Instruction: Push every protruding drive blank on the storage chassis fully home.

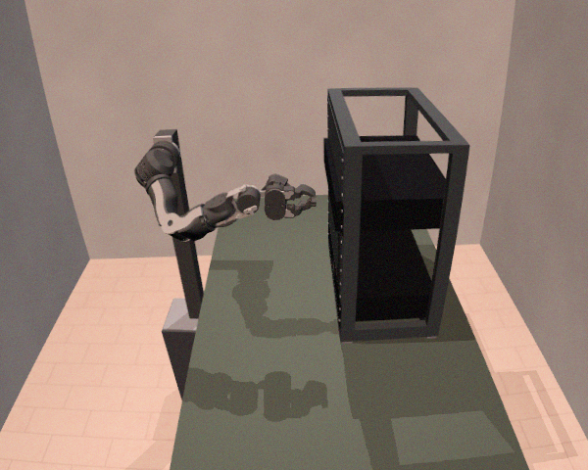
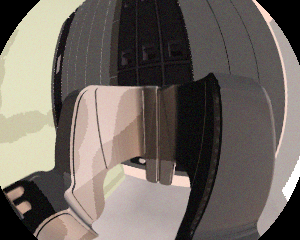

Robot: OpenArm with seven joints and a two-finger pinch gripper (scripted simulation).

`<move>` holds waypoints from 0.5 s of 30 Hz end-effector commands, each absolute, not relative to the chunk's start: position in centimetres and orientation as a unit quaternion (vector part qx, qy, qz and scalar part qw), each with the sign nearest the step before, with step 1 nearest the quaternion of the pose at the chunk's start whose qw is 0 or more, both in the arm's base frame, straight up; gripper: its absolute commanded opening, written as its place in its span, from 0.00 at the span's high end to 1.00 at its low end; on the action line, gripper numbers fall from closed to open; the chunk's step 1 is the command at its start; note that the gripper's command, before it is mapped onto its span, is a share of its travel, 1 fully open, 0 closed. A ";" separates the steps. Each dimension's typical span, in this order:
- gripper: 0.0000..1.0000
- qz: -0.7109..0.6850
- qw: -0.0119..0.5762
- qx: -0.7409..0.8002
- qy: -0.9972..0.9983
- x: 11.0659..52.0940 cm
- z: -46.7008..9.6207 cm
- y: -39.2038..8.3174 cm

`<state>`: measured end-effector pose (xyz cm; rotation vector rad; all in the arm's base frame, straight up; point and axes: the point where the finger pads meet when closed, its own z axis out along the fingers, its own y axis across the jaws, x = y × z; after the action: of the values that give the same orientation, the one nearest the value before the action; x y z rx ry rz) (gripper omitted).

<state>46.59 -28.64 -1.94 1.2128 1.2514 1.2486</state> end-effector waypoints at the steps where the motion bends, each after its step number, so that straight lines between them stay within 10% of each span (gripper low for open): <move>1: 1.00 0.514 0.483 0.490 0.513 46.6 -1.6 -28.6; 15: 1.00 0.514 0.484 0.488 0.513 46.8 -1.5 -28.5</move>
<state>46.77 -28.54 -1.98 1.2037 1.2581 1.2443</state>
